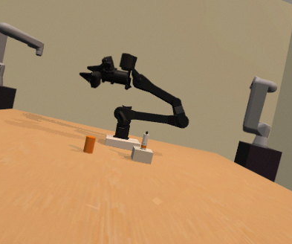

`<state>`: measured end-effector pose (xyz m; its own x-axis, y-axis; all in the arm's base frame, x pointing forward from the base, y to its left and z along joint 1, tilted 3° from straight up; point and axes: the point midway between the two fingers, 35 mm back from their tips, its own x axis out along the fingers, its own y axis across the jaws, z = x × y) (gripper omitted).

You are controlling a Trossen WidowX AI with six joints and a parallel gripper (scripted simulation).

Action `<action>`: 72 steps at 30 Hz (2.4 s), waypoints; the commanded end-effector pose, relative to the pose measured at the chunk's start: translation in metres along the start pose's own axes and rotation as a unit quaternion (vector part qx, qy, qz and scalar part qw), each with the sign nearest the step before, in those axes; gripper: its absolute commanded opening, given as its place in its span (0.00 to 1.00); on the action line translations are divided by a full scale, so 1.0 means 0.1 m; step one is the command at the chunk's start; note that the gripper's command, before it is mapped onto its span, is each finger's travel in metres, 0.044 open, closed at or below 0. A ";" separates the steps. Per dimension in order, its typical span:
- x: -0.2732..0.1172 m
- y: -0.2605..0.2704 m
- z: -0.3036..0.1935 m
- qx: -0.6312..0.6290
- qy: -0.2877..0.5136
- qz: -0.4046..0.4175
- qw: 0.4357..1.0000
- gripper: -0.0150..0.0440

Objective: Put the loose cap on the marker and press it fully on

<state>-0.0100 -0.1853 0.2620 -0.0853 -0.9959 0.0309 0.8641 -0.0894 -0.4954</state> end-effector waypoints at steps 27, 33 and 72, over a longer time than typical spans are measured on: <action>-0.40 2.36 0.58 -0.154 0.232 0.552 0.786 0.68; -0.88 2.91 0.53 -0.239 0.300 0.599 0.703 0.68; -1.55 3.69 -0.20 -0.343 0.359 0.602 0.625 0.68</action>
<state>0.3117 -0.0630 0.0632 0.0095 -0.0495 -0.9987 0.1171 0.9920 -0.0480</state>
